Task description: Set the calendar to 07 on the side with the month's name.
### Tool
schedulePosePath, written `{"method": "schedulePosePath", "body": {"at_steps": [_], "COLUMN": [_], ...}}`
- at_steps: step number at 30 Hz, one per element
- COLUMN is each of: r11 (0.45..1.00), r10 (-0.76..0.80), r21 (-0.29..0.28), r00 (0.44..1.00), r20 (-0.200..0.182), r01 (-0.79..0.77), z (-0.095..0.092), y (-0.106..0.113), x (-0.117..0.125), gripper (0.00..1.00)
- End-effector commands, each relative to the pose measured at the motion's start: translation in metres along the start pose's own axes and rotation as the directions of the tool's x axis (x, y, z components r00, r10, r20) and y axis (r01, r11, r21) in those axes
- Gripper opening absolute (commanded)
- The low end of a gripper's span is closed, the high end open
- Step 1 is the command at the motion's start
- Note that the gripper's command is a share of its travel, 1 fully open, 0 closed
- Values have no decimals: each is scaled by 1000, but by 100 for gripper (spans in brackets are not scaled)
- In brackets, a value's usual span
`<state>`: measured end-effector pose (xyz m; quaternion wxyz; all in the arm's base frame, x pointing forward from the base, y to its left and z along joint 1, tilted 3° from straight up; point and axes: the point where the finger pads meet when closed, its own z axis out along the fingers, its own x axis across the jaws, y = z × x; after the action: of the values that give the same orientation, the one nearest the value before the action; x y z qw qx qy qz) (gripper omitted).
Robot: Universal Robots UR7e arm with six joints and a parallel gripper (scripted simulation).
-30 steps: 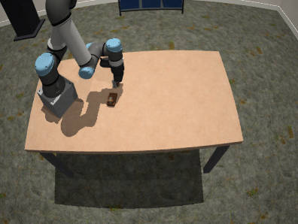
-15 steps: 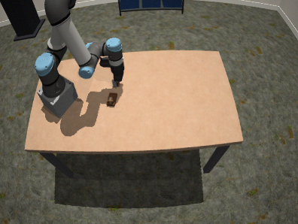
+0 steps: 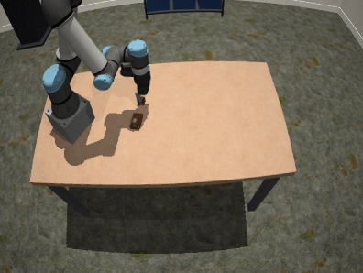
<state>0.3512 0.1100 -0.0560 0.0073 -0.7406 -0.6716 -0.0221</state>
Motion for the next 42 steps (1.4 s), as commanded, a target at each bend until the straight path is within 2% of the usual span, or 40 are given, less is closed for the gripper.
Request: {"method": "schedulePosePath", "body": {"at_steps": [1, 5, 15, 19, 20, 42], "r11": [1000, 1000, 1000, 1000, 1000, 1000], "r10": [0, 0, 0, 0, 0, 0], "r21": [-2, -2, -2, -2, -2, -2], "r00": [1000, 1000, 1000, 1000, 1000, 1000], "r20": [0, 0, 0, 0, 0, 0], "r01": [0, 0, 0, 0, 0, 0], "z": [-21, -36, -51, -52, -52, -52], "y": [0, 0, 0, 0, 0, 0], "x": [0, 0, 0, 0, 0, 0], "gripper": [90, 90, 90, 90, 100, 100]}}
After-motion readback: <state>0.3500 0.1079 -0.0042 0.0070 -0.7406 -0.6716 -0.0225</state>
